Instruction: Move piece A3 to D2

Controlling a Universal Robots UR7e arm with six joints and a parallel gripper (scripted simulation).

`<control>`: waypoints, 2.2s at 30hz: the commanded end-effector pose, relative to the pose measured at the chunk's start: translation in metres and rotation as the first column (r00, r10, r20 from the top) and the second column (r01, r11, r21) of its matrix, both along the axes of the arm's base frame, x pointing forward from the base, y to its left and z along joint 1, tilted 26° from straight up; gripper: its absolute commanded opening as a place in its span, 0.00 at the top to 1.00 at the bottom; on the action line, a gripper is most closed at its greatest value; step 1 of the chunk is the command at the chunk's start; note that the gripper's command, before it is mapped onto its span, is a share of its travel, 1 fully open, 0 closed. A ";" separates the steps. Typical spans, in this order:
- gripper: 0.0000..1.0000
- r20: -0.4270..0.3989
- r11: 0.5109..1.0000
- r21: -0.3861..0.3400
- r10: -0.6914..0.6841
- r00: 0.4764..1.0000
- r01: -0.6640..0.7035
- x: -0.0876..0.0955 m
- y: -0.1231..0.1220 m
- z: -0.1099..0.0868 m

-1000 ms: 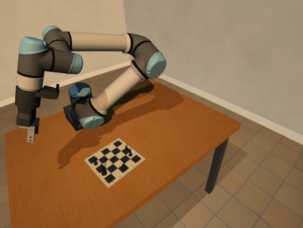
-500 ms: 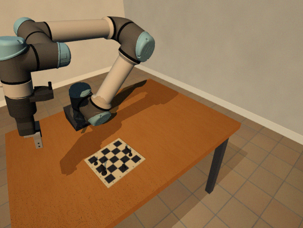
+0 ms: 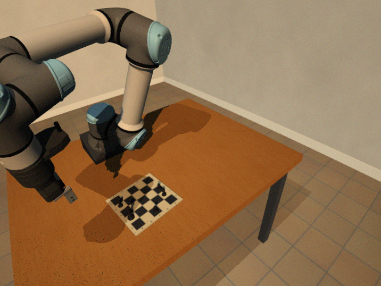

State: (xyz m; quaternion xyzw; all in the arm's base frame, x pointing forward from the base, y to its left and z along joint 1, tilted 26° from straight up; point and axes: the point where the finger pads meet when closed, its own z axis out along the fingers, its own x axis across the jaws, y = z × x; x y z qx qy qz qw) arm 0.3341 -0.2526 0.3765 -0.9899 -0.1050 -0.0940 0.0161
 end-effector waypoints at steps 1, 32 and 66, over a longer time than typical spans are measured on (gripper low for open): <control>0.00 -0.102 0.979 0.081 0.194 0.976 -0.186 0.036 0.010 0.000; 0.00 -0.304 0.442 0.457 0.893 0.331 -0.772 0.206 0.155 -0.069; 0.00 -0.299 0.195 0.583 0.954 0.016 -0.788 0.241 0.231 -0.108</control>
